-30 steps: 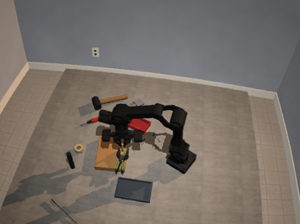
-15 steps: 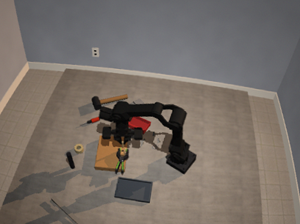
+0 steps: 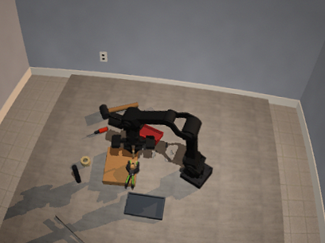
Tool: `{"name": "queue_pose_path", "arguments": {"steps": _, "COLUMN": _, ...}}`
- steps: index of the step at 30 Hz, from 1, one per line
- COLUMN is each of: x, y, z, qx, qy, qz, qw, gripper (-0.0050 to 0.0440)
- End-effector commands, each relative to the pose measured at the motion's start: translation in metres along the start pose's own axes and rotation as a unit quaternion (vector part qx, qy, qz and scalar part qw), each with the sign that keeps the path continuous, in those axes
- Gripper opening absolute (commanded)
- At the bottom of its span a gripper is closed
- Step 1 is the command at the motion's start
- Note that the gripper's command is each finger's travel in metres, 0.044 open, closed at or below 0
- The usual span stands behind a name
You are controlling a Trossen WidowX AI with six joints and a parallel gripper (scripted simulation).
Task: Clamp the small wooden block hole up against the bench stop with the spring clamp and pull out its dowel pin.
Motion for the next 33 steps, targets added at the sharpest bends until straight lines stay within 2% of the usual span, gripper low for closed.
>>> {"name": "queue_pose_path", "arguments": {"steps": 1, "x": -0.003, "y": 0.001, "z": 0.0, "qx": 0.002, "qy": 0.0, "qz": -0.001, "qw": 1.0, "gripper": 0.0}}
{"name": "queue_pose_path", "arguments": {"steps": 33, "x": -0.032, "y": -0.004, "z": -0.006, "qx": 0.002, "qy": -0.003, "qz": 0.005, "qw": 1.0, "gripper": 0.0}}
Point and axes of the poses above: the point midway between the two fingers, 35 mm back from their tips, its own z axis out along the fingers, its own y axis across the jaws, x = y × z, the point moved 1 cm from there along -z, back along the fingers, and after that the axes turned 2 degrees about z, right-handed, at the moved point
